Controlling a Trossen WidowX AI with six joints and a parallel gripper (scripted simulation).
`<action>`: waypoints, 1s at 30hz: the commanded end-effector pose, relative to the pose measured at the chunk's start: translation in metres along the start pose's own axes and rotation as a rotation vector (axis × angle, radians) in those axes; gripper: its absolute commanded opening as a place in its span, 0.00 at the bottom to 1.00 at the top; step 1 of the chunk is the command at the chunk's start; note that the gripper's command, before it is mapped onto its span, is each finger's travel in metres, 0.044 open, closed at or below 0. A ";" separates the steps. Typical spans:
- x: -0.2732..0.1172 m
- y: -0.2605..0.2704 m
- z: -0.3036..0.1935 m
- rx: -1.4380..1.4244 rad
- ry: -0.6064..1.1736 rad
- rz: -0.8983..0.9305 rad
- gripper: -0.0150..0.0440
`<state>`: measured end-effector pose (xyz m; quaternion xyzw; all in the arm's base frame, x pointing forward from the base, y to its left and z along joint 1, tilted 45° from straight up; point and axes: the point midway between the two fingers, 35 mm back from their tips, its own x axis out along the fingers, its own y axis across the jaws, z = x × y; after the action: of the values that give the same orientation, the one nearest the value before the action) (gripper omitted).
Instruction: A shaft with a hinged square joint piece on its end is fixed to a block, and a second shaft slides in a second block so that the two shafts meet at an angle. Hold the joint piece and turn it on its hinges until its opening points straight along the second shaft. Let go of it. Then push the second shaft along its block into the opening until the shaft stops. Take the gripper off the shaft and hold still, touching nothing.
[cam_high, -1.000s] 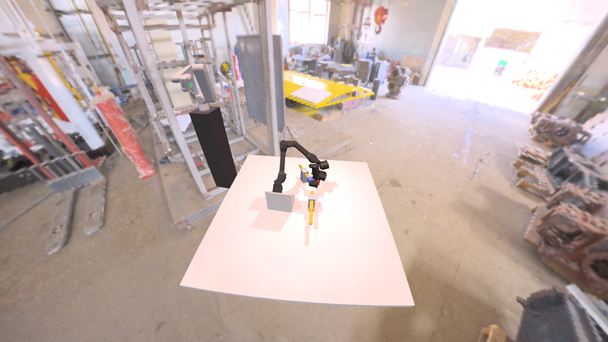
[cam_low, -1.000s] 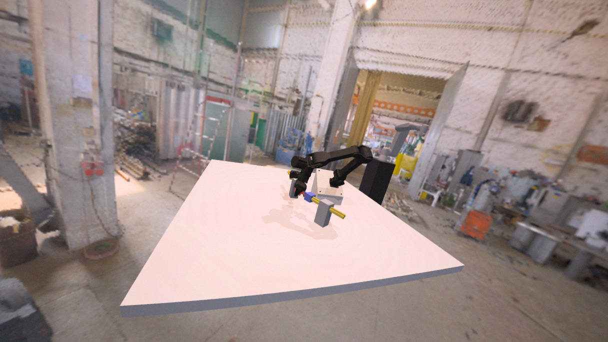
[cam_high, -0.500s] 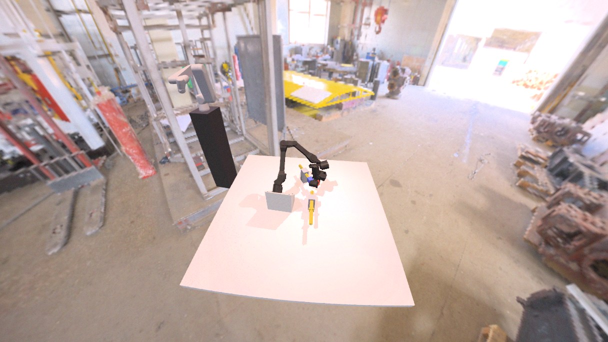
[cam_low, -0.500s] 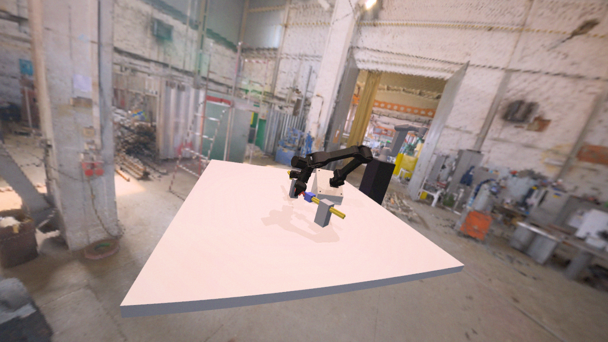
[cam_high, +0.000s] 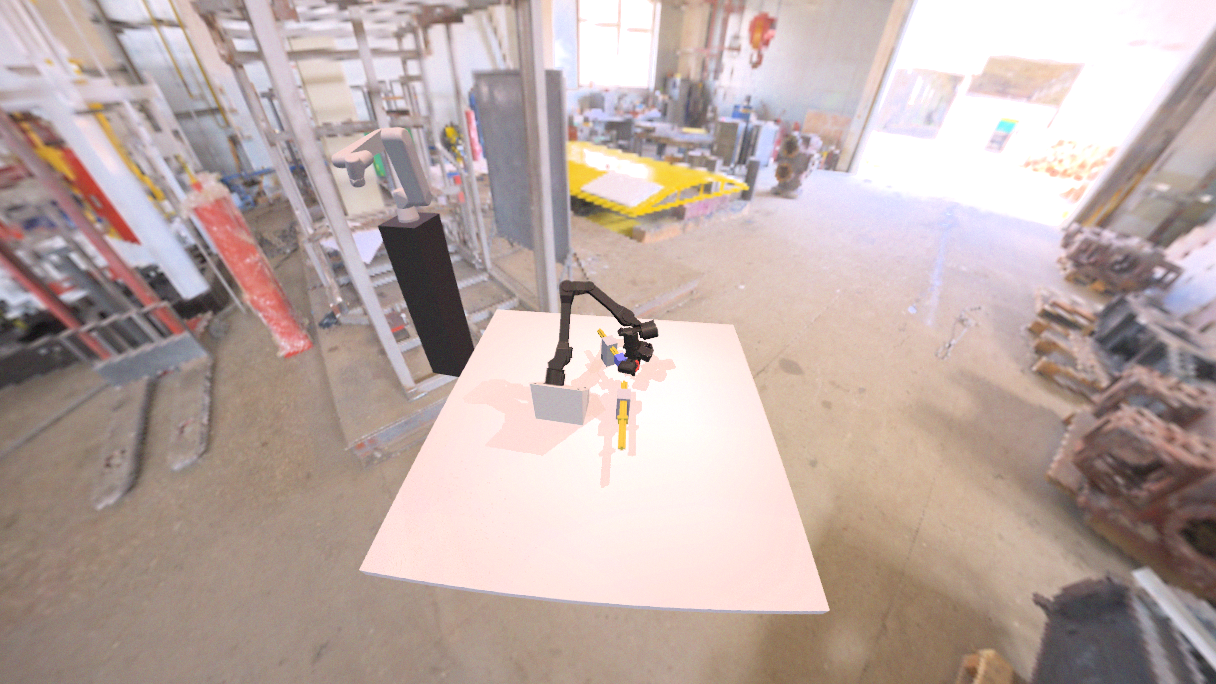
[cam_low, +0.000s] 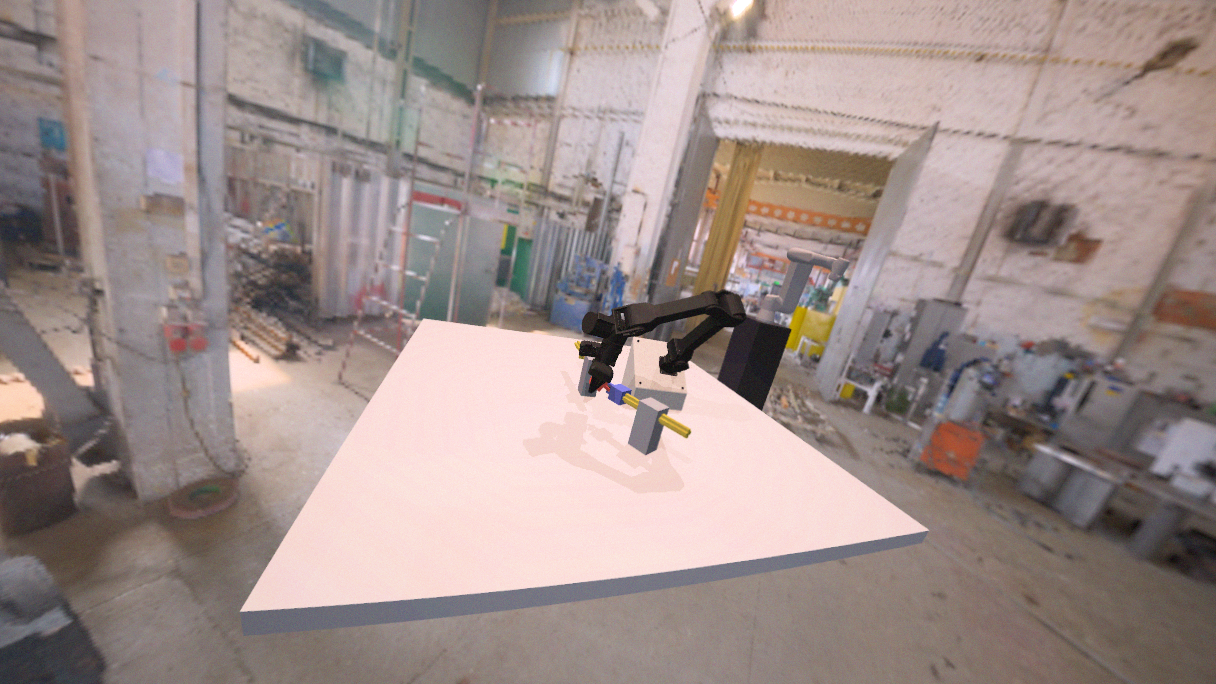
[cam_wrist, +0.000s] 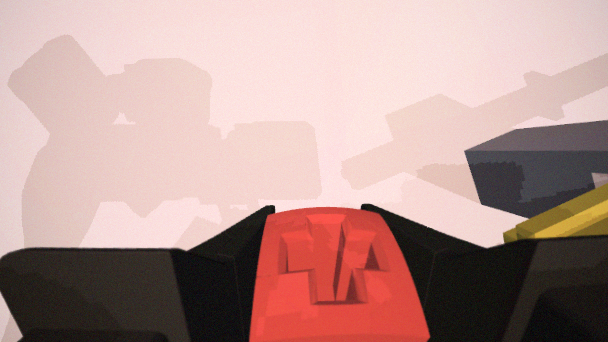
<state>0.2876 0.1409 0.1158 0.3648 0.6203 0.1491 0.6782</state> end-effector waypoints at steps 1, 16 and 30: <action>0.000 0.000 0.001 0.003 -0.003 -0.001 0.56; 0.000 0.000 0.001 0.003 -0.003 -0.001 0.56; 0.000 0.000 0.000 0.000 0.000 0.000 0.50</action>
<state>0.2876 0.1409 0.1158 0.3649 0.6203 0.1491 0.6782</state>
